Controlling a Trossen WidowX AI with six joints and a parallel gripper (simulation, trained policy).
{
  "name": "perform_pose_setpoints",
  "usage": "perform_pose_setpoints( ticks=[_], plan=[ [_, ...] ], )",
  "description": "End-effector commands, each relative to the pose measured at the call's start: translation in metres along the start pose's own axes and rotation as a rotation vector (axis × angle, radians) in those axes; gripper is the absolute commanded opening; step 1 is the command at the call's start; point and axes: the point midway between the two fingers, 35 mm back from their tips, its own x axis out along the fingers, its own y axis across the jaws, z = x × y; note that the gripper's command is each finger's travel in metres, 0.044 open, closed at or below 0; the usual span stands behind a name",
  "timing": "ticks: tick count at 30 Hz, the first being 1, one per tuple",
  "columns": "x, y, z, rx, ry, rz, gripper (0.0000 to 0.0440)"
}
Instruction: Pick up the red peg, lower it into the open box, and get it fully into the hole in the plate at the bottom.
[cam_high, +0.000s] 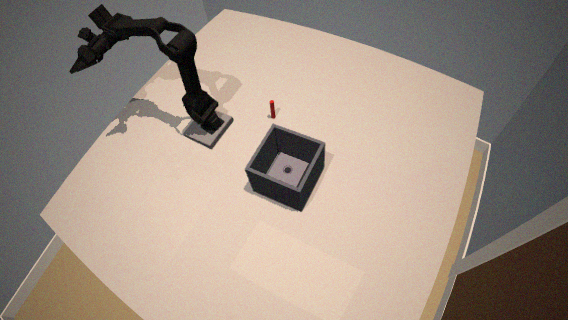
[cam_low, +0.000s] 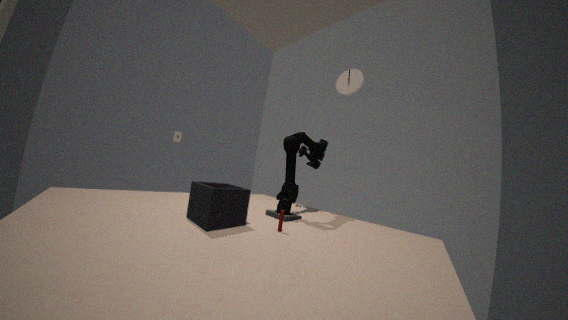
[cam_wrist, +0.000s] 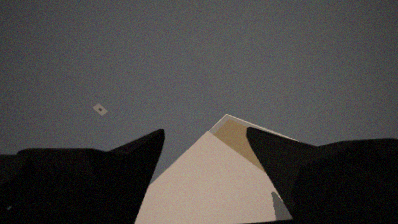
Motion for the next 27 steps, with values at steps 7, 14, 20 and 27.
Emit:
perform_pose_setpoints(
  ticks=[7,14,20,27],
  plan=[
    [0.031,0.020,-0.006,0.063,0.050,0.041,0.0440],
    [0.062,0.070,-0.007,0.113,0.093,0.114,0.0440],
    [0.080,0.122,-0.007,0.136,0.119,0.187,0.0440],
    [0.087,0.185,-0.010,0.165,0.144,0.281,0.0440]
  ],
)
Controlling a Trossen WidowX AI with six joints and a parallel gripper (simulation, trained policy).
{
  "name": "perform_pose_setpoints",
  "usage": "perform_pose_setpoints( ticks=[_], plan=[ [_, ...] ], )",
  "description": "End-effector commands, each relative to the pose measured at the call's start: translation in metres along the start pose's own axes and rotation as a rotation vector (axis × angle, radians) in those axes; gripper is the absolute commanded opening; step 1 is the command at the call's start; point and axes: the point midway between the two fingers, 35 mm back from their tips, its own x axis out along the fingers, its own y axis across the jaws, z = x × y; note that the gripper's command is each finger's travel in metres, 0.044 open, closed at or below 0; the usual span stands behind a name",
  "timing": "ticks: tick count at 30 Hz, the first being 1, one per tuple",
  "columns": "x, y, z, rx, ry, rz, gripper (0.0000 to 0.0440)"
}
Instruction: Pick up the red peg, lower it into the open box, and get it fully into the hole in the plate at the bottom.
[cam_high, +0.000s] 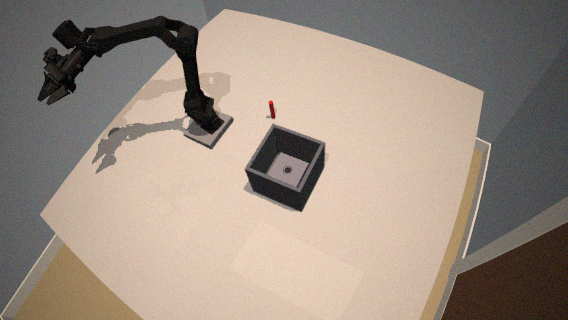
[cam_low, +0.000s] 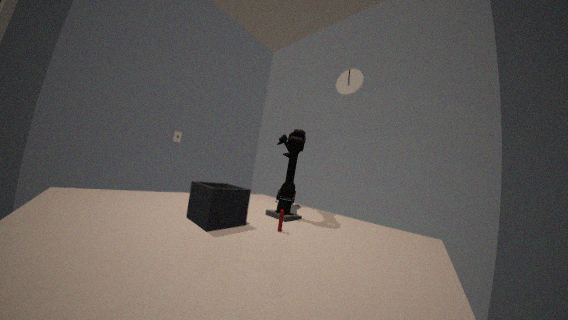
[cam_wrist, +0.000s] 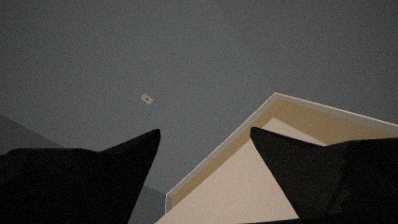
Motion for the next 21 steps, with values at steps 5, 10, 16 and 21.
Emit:
perform_pose_setpoints(
  ticks=[5,10,16,21],
  plan=[
    [0.016,0.071,-0.012,0.032,0.026,0.109,0.0440],
    [0.019,0.113,-0.024,0.064,0.053,0.182,0.0440],
    [0.016,0.160,-0.041,0.115,0.093,0.268,0.0440],
    [0.010,0.196,-0.057,0.167,0.137,0.336,0.0440]
  ],
)
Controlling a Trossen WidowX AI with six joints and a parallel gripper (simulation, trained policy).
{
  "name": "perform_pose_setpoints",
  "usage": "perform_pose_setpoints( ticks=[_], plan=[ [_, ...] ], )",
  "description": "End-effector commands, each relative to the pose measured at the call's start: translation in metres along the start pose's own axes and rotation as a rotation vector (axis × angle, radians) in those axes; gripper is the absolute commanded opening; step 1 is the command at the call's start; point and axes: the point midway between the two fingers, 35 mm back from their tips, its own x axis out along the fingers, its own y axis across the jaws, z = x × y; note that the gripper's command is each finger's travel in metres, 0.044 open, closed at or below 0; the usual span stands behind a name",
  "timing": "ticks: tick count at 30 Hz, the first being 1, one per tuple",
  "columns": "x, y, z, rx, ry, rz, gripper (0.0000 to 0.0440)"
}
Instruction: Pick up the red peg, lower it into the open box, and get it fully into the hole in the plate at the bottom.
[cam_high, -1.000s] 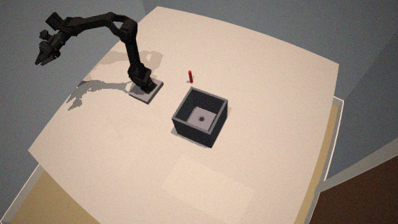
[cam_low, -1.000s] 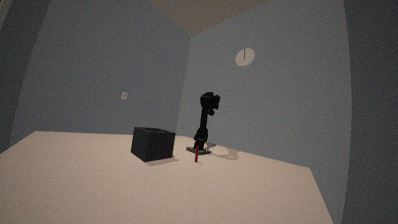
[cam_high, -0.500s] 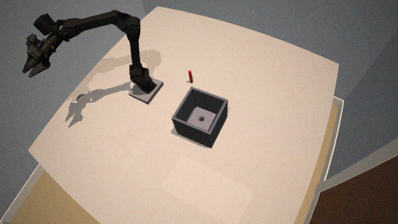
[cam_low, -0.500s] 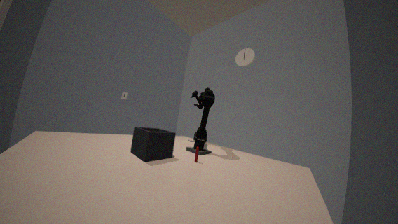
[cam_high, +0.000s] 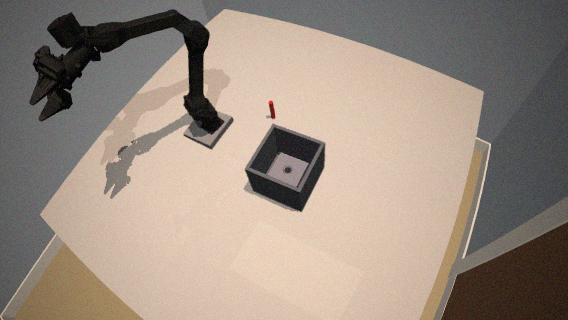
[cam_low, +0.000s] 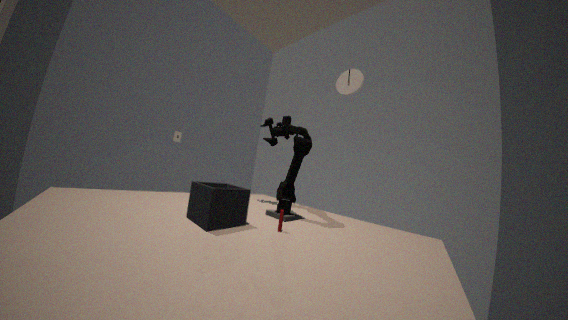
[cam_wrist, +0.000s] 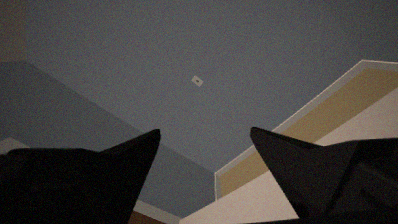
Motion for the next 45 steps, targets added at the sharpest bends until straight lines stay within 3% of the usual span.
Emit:
perform_pose_setpoints(
  ticks=[1,24,45],
  plan=[
    [0.002,0.028,-0.014,0.042,0.025,0.052,0.0440],
    [-0.013,0.141,-0.115,0.368,0.324,0.261,0.0440],
    [-0.063,0.194,-0.205,0.660,0.695,0.251,0.0440]
  ],
)
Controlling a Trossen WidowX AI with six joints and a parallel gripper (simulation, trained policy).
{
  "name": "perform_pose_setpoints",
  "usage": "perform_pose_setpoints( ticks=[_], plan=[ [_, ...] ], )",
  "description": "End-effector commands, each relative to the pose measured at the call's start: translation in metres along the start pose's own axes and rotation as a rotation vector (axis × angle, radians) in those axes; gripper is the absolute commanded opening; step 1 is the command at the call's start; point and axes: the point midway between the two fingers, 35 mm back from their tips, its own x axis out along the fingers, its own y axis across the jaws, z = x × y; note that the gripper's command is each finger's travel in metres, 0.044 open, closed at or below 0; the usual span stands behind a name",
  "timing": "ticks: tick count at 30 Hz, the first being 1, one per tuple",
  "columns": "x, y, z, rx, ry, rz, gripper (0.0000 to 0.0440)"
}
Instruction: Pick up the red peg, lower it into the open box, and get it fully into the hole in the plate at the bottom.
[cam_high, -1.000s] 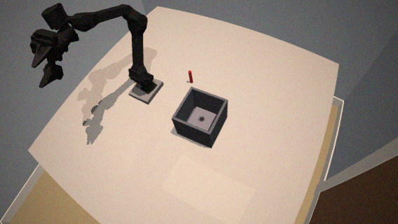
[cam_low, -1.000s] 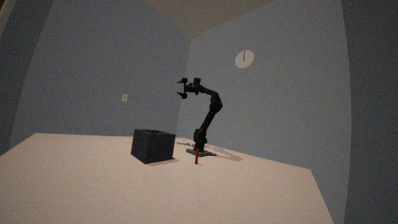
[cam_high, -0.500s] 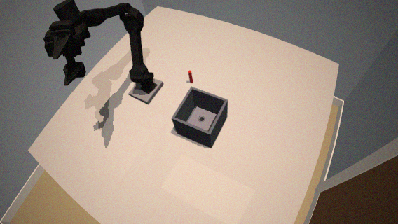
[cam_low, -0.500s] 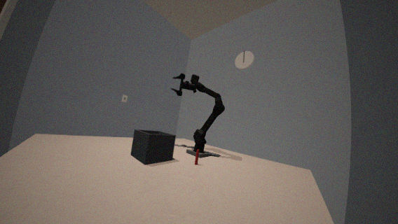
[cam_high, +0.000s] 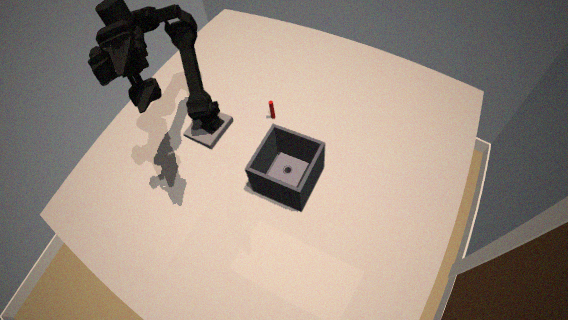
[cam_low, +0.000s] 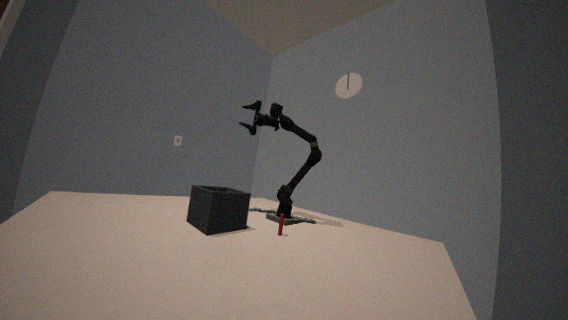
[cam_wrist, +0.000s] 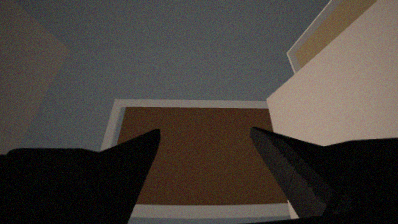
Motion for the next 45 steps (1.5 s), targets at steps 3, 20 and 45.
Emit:
perform_pose_setpoints(
  ticks=[3,20,45],
  plan=[
    [0.001,-0.008,-0.030,0.097,0.081,-0.034,0.0440],
    [-0.007,-0.038,-0.110,0.335,0.307,-0.197,0.0440],
    [-0.055,-0.105,-0.212,0.520,0.570,-0.582,0.0440]
  ],
)
